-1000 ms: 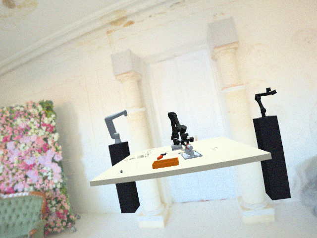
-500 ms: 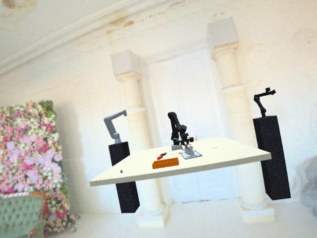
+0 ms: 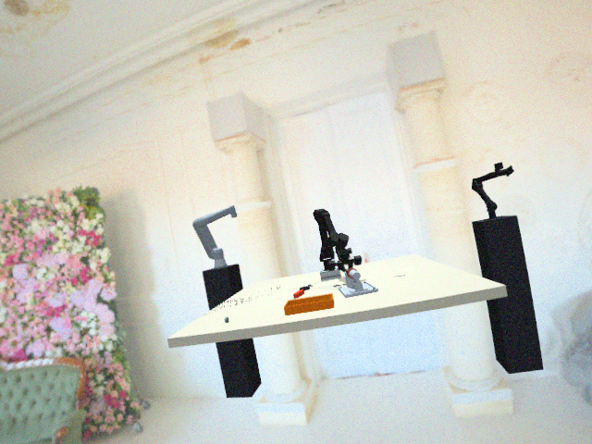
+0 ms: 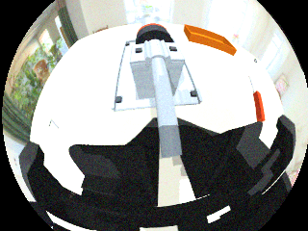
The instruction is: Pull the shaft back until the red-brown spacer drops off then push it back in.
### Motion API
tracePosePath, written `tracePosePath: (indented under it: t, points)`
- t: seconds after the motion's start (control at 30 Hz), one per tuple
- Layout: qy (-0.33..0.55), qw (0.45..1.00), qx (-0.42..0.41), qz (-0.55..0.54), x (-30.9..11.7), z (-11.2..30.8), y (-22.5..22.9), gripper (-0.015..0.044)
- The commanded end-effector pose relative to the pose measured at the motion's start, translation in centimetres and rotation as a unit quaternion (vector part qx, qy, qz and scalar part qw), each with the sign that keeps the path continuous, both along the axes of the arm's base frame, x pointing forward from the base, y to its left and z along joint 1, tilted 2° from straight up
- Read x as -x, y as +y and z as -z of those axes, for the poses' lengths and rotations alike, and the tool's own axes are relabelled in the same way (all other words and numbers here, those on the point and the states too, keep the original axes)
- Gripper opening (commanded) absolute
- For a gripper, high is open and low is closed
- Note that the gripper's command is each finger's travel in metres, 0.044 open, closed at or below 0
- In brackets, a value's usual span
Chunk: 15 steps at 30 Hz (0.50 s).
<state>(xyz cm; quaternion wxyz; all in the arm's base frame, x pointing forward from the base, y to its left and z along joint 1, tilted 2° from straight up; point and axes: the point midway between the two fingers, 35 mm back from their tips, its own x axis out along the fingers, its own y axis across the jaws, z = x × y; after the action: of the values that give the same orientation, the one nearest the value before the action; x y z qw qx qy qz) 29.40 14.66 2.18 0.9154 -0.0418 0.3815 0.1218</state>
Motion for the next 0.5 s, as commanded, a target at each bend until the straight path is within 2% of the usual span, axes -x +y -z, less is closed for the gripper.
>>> tracePosePath:
  t: [0.0, 0.47]
  points:
    - [0.001, 1.0, -0.001, 0.0, 0.1, 0.01, 0.0, 0.0]
    - [0.001, 1.0, -0.001, 0.0, 0.25, 0.01, -0.04, 0.0]
